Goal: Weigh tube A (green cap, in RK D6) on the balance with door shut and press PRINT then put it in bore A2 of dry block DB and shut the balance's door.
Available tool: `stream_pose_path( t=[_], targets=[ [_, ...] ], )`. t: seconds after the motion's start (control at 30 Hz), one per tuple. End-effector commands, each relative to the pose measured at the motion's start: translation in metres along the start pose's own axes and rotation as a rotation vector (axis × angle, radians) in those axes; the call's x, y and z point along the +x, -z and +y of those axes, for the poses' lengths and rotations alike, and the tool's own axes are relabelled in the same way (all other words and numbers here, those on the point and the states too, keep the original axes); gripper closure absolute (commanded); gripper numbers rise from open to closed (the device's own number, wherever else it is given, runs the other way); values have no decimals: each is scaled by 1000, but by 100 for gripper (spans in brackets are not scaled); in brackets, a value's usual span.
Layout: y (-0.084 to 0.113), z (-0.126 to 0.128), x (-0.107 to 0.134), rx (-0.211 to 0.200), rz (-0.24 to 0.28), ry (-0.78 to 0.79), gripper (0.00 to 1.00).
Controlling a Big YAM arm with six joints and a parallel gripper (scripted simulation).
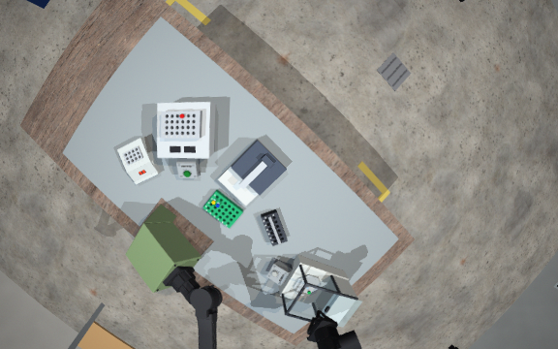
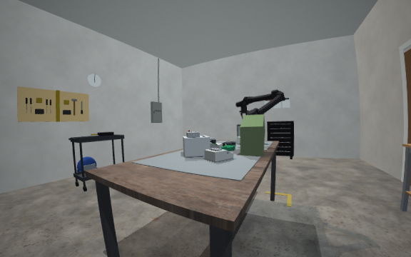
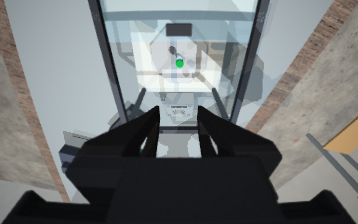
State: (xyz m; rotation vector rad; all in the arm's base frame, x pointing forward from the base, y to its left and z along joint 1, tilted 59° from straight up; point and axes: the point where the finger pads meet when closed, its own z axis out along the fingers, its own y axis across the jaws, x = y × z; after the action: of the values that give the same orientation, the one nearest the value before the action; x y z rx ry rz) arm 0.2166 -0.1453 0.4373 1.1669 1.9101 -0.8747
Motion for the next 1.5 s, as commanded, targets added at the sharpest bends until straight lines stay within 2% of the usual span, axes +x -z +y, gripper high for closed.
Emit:
stream_pose_path(
  t=[0.0, 0.23, 0.27, 0.33, 0.4, 0.43, 0.47, 0.57, 0.6, 0.7, 0.73, 0.8, 0.9, 0.93, 0.97, 1.03, 1.1, 1.2, 1.23, 1.3, 1.4, 1.47],
  targets=[
    [5, -1, -6, -6, -7, -13, 64],
    [5, -1, -6, -6, -7, -13, 64],
    [3, 1, -22, -6, -11, 9, 70],
    [3, 1, -22, -6, -11, 9, 70],
    [3, -1, -24, -9, -14, 71, 70],
    [0, -3, -16, -4, -9, 114, 70],
    [0, 0, -31, -6, -13, 142, 70],
    [4, -6, -32, -12, -23, 227, 70],
    [-2, -6, -22, -4, -12, 279, 70],
    [-3, -5, -20, -3, -9, 357, 70],
    [-2, 0, -39, -5, -15, 384, 70],
    [0, -4, -40, -7, -21, 441, 70],
    [0, -8, -35, -7, -22, 474, 70],
    [-6, -5, -26, 0, -7, 528, 70],
    [-4, 0, -47, -3, -16, 550, 70],
    [-2, -3, -47, -4, -22, 609, 70],
    [-7, -6, -34, 1, -9, 693, 70],
    [-7, -6, -34, 1, -9, 769, 70],
    [-6, 0, -55, 0, -17, 793, 70],
    [-4, -3, -55, 0, -22, 853, 70],
    [-9, -6, -41, 3, -8, 970, 70],
    [-9, -6, -41, 3, -8, 970, 70]
  ],
)
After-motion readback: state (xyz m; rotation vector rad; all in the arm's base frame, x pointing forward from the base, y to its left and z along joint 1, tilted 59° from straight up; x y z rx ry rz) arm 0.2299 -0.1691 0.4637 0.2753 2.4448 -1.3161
